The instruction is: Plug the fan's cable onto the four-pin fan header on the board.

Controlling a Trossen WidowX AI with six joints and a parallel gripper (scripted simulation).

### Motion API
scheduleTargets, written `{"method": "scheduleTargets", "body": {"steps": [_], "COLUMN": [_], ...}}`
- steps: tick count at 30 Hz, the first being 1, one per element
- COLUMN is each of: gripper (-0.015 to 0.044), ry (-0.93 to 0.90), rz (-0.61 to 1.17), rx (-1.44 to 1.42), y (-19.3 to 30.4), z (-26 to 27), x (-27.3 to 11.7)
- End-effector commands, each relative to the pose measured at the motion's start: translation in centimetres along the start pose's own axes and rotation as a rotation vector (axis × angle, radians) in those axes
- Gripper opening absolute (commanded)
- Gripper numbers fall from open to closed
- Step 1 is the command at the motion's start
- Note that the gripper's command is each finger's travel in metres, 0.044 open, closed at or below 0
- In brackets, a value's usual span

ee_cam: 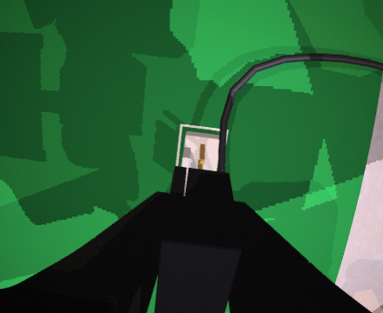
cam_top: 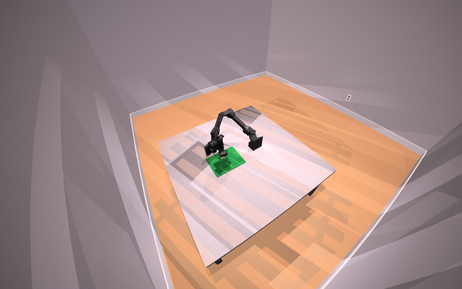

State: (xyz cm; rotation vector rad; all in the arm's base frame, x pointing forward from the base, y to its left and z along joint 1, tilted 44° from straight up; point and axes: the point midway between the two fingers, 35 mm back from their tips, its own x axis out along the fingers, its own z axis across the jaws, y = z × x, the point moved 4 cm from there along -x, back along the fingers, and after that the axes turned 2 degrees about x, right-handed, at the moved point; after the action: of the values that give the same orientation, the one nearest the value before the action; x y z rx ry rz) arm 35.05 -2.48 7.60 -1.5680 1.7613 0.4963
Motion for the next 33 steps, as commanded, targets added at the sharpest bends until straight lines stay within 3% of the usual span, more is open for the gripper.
{"method": "scheduleTargets", "body": {"steps": [1, 33], "gripper": [0.0000, 0.0000], "ry": [0.010, 0.010], "rz": [0.010, 0.010], "rx": [-0.008, -0.011], "y": [0.18, 0.24], "z": [-0.17, -0.14], "x": [1.81, 2.08]}}
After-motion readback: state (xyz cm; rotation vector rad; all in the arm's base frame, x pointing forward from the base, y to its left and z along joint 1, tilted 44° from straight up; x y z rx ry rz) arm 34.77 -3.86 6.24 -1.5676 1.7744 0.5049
